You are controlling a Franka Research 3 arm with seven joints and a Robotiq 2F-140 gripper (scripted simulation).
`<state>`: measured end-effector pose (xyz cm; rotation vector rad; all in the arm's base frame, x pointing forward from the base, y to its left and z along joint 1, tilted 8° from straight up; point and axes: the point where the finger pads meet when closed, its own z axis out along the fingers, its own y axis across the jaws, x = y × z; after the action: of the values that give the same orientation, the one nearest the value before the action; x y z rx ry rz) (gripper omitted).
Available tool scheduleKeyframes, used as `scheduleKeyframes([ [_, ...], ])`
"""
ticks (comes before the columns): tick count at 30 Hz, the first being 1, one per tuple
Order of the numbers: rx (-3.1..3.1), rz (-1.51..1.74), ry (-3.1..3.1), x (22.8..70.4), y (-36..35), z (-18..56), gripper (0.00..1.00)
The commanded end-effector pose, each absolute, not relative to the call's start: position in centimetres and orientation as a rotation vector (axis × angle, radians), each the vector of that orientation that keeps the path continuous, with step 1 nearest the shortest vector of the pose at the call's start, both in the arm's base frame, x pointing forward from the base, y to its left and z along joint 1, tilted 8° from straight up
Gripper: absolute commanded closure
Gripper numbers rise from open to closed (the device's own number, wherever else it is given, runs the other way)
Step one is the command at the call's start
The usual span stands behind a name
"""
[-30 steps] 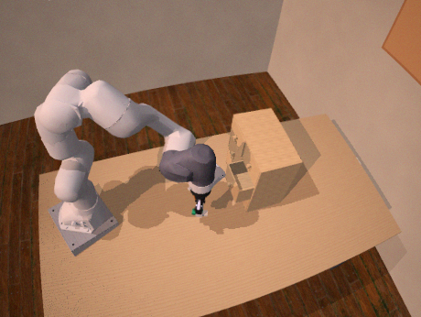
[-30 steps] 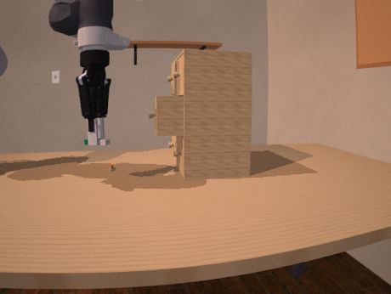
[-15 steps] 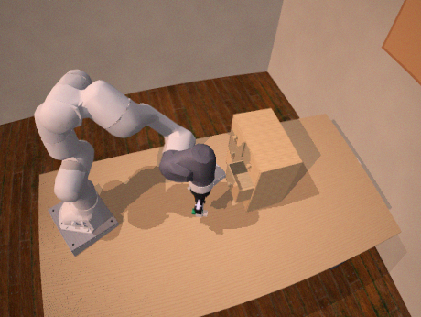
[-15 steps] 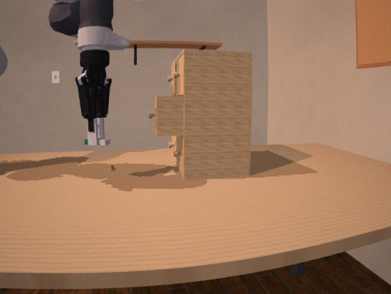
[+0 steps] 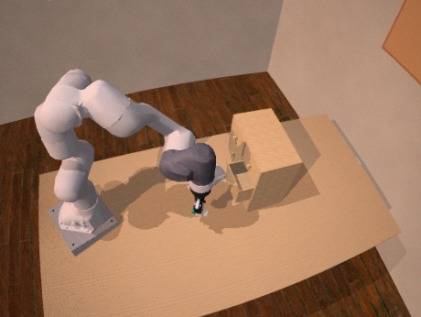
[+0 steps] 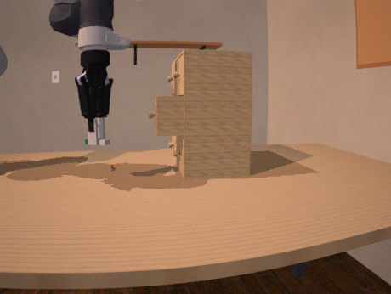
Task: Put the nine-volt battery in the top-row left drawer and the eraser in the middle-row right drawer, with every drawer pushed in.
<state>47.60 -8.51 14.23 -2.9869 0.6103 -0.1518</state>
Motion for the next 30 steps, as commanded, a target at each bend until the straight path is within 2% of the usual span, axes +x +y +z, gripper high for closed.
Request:
scheduleKeyframes([
  [1, -2.977, -0.147, 0.647, 47.48, -8.44, 14.22, 0.89],
  [30, -2.944, -0.141, 0.768, 47.54, -8.15, 14.25, 0.89],
])
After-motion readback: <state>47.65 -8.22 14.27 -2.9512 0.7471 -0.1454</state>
